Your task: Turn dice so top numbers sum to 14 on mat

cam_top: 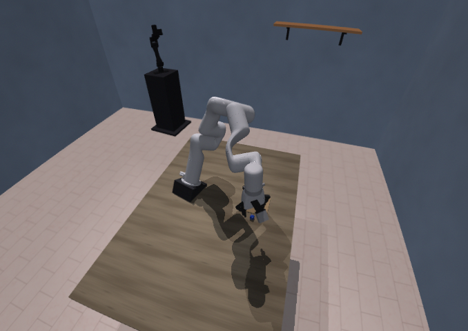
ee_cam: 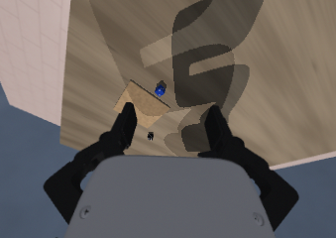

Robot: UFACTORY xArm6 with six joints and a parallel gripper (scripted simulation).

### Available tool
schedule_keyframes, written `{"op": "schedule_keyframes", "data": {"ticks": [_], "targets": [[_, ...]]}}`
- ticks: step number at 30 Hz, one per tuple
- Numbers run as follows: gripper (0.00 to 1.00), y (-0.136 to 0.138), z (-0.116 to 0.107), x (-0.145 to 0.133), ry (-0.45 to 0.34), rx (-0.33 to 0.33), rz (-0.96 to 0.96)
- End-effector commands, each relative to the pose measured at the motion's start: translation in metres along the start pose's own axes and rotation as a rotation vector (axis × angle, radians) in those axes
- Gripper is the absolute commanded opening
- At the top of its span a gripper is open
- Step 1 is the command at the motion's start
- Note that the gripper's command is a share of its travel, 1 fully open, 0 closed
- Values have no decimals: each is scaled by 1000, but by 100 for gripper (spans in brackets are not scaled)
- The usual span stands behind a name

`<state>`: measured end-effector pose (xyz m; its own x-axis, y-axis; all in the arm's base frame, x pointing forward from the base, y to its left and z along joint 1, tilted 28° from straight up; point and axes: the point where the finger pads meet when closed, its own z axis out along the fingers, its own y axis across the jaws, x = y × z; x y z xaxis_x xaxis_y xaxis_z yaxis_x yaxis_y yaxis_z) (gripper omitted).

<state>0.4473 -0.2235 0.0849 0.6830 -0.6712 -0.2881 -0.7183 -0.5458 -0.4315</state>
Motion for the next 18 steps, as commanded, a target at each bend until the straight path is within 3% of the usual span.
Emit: {"op": "schedule_keyframes", "data": {"ticks": [1,5,18], "targets": [[100,-28,18,-28,7,-47,-84],[100,-40,31,-47,-2,-73,-137],[100,-41,32,-49,-3,-75,-142]]}}
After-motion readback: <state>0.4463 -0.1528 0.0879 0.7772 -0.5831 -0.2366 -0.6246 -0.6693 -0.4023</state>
